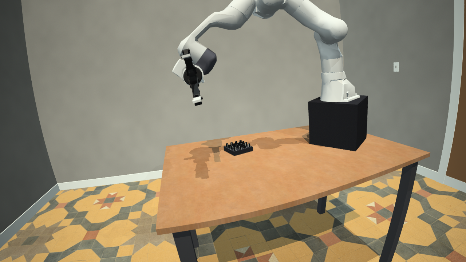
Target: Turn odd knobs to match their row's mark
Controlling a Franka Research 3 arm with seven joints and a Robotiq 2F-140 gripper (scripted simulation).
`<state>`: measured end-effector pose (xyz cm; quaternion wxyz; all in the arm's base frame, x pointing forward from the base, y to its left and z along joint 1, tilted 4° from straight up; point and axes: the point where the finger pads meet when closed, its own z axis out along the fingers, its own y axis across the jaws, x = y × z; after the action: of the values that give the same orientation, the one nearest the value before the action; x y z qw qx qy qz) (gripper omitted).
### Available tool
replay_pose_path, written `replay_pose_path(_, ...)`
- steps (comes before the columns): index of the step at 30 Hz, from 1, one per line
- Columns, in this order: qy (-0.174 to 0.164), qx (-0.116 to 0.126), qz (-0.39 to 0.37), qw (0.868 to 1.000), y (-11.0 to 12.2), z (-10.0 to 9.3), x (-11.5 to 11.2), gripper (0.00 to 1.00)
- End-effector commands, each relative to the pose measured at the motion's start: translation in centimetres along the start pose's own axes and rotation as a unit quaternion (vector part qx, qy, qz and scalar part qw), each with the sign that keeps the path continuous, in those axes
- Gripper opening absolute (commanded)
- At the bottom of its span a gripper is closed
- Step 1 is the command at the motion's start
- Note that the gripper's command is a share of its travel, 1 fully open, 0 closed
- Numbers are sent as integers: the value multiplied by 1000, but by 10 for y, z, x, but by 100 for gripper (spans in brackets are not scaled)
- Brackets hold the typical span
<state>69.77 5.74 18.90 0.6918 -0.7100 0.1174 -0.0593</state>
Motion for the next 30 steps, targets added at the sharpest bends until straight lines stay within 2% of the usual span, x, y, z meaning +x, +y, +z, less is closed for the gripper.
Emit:
replay_pose_path(1,0,0,0,1000,0,0,0,100)
replay_pose_path(19,-1,-5,-2,1000,2,-2,-1,100)
replay_pose_path(21,-5,-33,-10,999,14,-14,-7,100)
replay_pose_path(23,-14,-87,-27,996,37,-37,-20,100)
replay_pose_path(30,-29,-187,-59,980,80,-81,-43,100)
